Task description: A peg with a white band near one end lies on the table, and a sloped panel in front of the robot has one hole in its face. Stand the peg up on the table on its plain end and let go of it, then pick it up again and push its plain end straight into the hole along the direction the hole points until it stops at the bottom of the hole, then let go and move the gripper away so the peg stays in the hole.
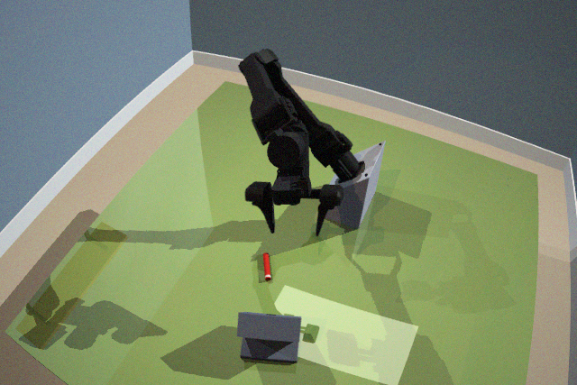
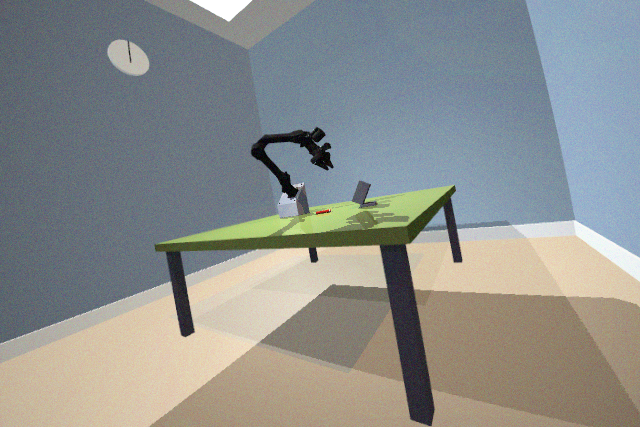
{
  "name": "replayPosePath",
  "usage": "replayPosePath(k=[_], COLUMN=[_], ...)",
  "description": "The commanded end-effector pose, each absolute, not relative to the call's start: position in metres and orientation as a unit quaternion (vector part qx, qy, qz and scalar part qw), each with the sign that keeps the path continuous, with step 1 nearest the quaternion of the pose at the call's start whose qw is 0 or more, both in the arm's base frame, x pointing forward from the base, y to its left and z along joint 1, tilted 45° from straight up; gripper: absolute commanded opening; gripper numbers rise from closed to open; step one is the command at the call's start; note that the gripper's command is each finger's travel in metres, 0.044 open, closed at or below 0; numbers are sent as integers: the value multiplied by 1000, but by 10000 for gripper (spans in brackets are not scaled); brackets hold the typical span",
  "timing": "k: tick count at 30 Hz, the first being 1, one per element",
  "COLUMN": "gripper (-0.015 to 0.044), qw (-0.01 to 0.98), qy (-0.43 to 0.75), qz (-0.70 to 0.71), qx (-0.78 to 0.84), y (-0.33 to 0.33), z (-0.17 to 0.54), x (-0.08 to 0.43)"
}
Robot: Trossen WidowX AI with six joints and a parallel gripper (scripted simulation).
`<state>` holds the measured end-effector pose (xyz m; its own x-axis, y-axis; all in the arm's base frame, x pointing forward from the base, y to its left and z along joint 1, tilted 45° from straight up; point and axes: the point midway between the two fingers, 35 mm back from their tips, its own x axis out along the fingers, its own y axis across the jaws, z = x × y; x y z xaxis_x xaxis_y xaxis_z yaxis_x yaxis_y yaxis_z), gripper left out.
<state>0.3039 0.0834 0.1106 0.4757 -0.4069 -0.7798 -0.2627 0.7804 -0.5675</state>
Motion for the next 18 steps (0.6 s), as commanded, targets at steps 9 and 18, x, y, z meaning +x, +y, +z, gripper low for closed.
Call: replayPosePath(k=[9,18], gripper=[440,440], qw=[671,571], qy=[611,683], qz=[-83,-77], qx=[-413,-449], y=[-6,-64], z=[77,55], x=[318,312])
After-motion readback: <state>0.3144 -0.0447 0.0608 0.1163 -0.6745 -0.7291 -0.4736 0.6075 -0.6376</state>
